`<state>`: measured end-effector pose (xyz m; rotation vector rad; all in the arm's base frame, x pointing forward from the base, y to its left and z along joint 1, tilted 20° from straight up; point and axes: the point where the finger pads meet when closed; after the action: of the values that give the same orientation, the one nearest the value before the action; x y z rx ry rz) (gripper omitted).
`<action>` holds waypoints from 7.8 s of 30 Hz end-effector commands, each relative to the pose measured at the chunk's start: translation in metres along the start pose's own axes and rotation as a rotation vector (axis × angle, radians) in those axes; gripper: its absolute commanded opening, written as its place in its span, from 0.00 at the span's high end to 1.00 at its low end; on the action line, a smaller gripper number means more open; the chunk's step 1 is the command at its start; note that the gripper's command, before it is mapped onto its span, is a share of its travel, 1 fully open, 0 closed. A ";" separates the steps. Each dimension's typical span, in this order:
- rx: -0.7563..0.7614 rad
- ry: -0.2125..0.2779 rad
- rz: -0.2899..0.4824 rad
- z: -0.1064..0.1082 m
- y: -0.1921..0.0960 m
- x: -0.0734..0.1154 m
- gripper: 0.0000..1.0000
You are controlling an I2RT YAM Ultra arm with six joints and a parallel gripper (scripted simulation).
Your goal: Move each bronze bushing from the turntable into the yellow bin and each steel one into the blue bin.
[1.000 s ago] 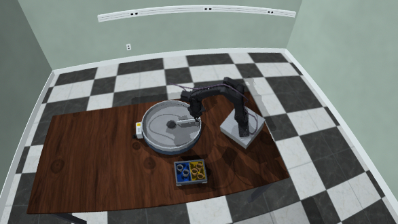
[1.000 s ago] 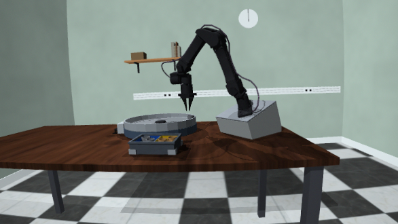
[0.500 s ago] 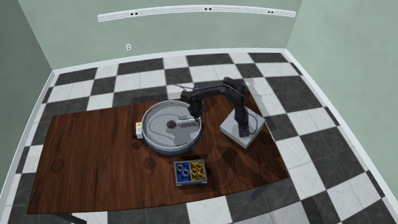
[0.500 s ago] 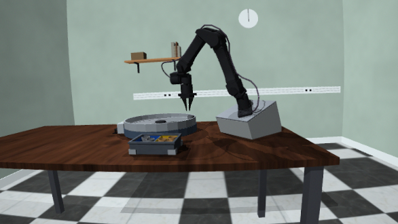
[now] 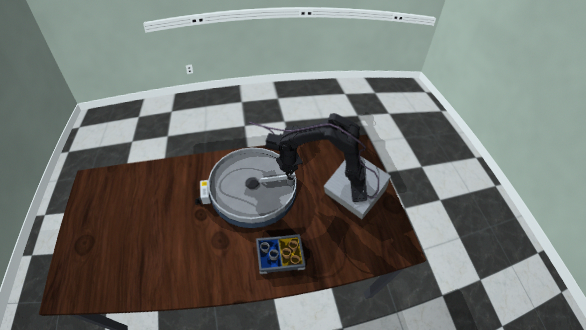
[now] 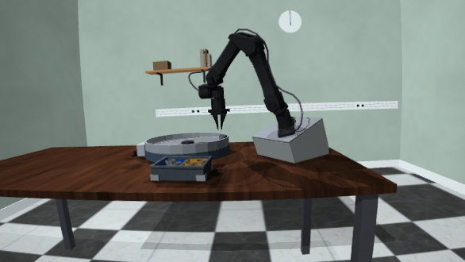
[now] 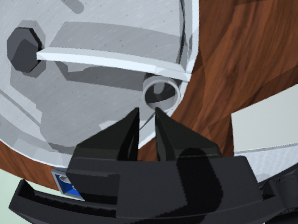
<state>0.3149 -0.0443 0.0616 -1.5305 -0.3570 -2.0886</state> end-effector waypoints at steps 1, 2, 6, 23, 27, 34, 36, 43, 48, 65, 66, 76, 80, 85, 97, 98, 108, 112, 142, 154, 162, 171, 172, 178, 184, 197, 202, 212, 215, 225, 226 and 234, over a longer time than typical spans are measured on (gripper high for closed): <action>0.010 0.021 -0.029 0.008 0.007 0.010 0.86; 0.006 0.010 -0.015 0.004 0.004 0.000 0.86; -0.003 -0.016 0.006 -0.004 -0.002 -0.024 0.86; 0.001 0.029 -0.049 0.009 0.013 -0.012 0.86; 0.001 0.029 -0.049 0.009 0.013 -0.012 0.86; 0.001 0.029 -0.049 0.009 0.013 -0.011 0.86; 0.001 0.029 -0.049 0.009 0.013 -0.011 0.86; 0.001 0.029 -0.049 0.009 0.013 -0.012 0.86; 0.000 0.023 -0.041 0.007 0.013 -0.014 0.86; 0.008 0.024 -0.041 0.008 0.013 -0.011 0.86; 0.008 0.024 -0.041 0.008 0.013 -0.011 0.86; 0.008 0.024 -0.041 0.008 0.013 -0.011 0.86; 0.008 0.024 -0.041 0.008 0.013 -0.011 0.86; 0.008 0.024 -0.041 0.008 0.013 -0.011 0.86; 0.005 0.019 -0.033 0.002 0.009 -0.012 0.86; 0.005 0.018 -0.032 0.002 0.009 -0.012 0.86; 0.004 0.018 -0.032 0.002 0.008 -0.013 0.86; 0.004 0.018 -0.032 0.002 0.008 -0.013 0.86; 0.002 0.022 -0.038 0.003 0.009 -0.012 0.86; 0.002 0.022 -0.038 0.003 0.009 -0.012 0.86; 0.002 0.022 -0.038 0.003 0.009 -0.012 0.86; 0.002 0.022 -0.038 0.003 0.009 -0.012 0.86; 0.002 0.022 -0.038 0.003 0.009 -0.012 0.86; 0.002 0.023 -0.039 0.004 0.009 -0.011 0.86; 0.001 0.022 -0.038 0.007 0.010 -0.008 0.86; 0.001 0.021 -0.036 0.007 0.009 -0.008 0.86; 0.001 0.021 -0.036 0.007 0.009 -0.008 0.86; 0.001 0.021 -0.036 0.007 0.009 -0.008 0.86; 0.001 0.021 -0.036 0.007 0.009 -0.008 0.86; 0.002 0.020 -0.035 0.008 0.008 -0.008 0.86; 0.003 0.020 -0.035 0.008 0.008 -0.008 0.86; 0.006 0.020 -0.035 0.009 0.007 -0.008 0.86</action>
<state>0.3188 -0.0387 0.0389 -1.5349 -0.3511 -2.0797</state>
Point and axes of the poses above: the point where the finger pads meet when closed, its own x axis back along the fingers, its own z axis across the jaws, y = z × x, and after that the axes turned 10 degrees about x, right-handed
